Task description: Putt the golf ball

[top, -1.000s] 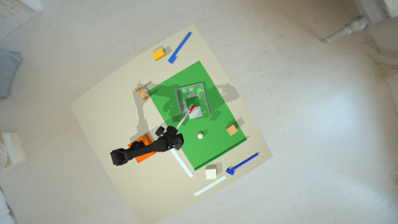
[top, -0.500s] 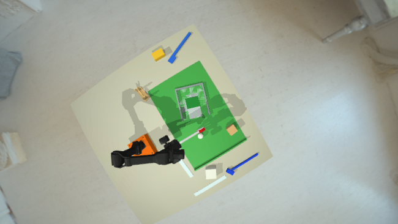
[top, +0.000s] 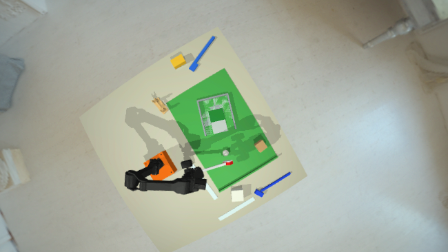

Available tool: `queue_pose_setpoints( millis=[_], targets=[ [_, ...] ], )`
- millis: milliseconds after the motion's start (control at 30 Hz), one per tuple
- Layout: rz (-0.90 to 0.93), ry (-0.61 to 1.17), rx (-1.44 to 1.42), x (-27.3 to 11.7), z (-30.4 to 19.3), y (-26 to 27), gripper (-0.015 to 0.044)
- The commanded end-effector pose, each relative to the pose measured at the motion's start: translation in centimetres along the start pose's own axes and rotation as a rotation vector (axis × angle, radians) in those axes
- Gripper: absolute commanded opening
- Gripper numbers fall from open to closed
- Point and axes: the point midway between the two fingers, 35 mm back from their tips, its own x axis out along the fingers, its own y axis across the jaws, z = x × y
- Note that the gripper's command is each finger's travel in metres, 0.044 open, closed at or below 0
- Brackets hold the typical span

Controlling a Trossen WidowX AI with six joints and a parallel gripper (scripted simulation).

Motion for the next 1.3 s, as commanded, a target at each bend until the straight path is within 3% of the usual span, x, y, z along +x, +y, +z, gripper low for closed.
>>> queue_pose_setpoints(
  millis=[0, 267, 1267],
  targets=[
    [-0.005, -0.001, 0.015, 0.6, 0.0, -0.2, 0.0000],
    [-0.005, -0.001, 0.015, 3.8, -0.1, -0.2, 0.0000],
    [-0.002, -0.002, 0.010, 6.5, -0.1, -0.1, 0.0000]
  ],
)
